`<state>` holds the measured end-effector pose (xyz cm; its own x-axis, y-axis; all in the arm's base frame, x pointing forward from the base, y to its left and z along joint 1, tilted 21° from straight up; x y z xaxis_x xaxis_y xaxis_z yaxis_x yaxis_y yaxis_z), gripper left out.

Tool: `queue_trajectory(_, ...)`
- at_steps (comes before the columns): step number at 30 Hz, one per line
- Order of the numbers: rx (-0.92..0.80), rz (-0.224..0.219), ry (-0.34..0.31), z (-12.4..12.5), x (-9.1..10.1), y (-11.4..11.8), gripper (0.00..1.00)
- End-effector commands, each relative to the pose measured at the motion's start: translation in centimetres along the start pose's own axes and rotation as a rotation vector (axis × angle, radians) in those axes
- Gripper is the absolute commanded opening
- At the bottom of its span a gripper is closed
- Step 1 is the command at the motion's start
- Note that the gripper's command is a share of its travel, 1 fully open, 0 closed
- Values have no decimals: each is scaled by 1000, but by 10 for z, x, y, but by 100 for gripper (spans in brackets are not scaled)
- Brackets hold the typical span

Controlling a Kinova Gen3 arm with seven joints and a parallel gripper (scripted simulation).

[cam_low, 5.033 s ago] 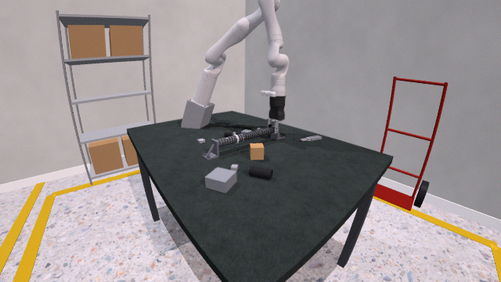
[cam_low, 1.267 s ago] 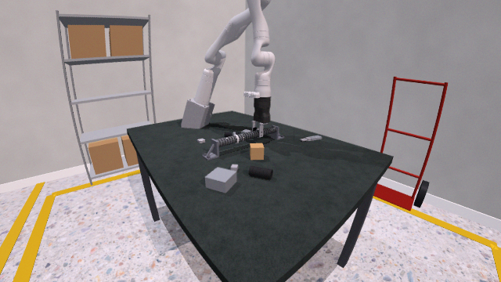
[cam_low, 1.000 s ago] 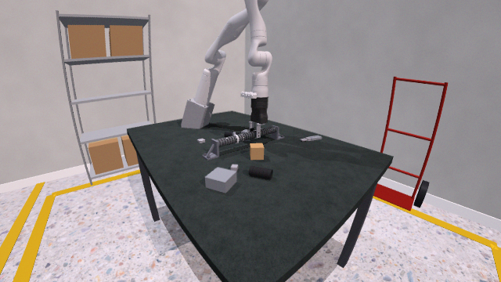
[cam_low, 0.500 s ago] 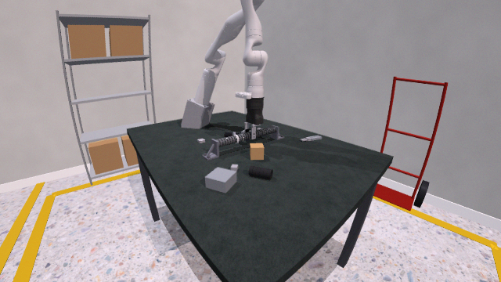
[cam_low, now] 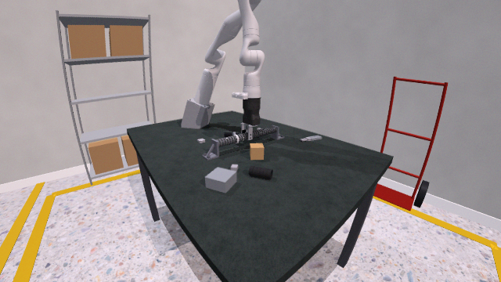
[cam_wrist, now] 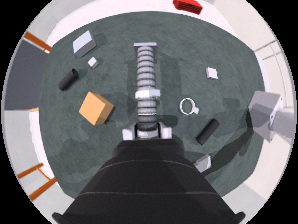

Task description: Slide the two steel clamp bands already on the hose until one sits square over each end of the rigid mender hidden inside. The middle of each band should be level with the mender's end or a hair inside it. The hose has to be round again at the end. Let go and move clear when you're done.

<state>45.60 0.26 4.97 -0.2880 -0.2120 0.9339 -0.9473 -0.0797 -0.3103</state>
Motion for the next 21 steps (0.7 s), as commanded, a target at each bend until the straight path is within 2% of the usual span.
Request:
queue_trajectory(1,-7,2,2,5,1,0,75)
queue_trajectory(21,-7,2,2,9,1,1,75)
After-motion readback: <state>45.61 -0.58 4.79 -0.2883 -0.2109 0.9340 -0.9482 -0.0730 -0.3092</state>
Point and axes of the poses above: the point where the finger pads meet when closed, its own x axis back along the fingers, its own y axis across the jaws, z = x × y, the point moved 1 cm from there along x, back along the fingers, and after that the axes turned 5 degrees about x, right-handed, at the moved point
